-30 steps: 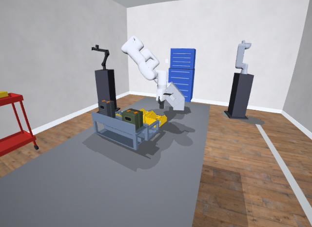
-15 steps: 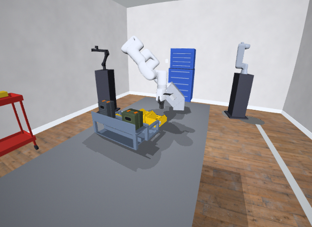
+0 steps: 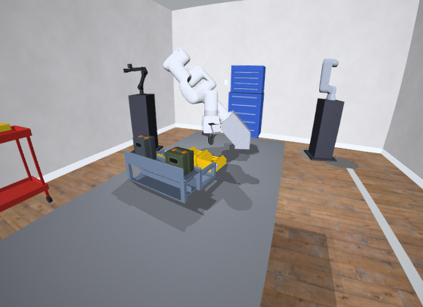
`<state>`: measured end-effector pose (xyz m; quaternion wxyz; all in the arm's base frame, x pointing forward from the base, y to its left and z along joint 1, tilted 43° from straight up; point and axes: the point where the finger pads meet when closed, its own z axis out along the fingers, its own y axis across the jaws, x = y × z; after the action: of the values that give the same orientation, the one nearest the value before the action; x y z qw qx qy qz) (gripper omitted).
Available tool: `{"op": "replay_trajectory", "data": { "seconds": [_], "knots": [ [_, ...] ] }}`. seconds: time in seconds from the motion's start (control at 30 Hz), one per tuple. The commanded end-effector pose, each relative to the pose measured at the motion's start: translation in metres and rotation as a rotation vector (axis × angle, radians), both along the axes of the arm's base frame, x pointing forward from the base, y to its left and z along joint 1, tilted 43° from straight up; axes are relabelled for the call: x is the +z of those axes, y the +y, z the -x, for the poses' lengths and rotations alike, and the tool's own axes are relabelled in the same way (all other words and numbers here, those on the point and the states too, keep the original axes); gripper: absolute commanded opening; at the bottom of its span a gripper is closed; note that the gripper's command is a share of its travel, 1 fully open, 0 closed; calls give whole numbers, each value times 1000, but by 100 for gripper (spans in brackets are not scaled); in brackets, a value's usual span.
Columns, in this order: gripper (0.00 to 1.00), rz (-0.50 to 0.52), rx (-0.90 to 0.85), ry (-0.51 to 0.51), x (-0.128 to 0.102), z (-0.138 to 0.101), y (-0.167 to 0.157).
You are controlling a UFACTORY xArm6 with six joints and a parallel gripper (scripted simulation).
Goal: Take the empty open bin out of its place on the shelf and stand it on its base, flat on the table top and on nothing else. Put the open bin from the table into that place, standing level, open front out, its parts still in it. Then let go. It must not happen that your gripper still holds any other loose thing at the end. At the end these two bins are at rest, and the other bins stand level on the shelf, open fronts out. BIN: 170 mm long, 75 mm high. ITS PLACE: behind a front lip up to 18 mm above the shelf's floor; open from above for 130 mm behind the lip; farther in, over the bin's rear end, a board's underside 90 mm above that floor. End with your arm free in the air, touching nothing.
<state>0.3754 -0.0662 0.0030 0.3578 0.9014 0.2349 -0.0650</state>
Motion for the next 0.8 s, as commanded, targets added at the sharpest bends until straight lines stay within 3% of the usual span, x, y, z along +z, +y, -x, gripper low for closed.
{"op": "replay_trajectory", "data": {
  "seconds": [0.0, 0.13, 0.2, 0.23, 0.33, 0.37, 0.77],
  "knots": [
    [0, -12, -200, -195, 25, -14, -4],
    [0, -29, -382, -360, 38, -20, -7],
    [0, -29, -382, -360, 38, -20, -7],
    [0, -38, -507, -476, 39, -20, -7],
    [0, -42, -600, -567, 41, -21, -7],
    [26, -42, -616, -584, 41, -21, -7],
    [26, -42, -616, -584, 41, -21, -7]
  ]
}}
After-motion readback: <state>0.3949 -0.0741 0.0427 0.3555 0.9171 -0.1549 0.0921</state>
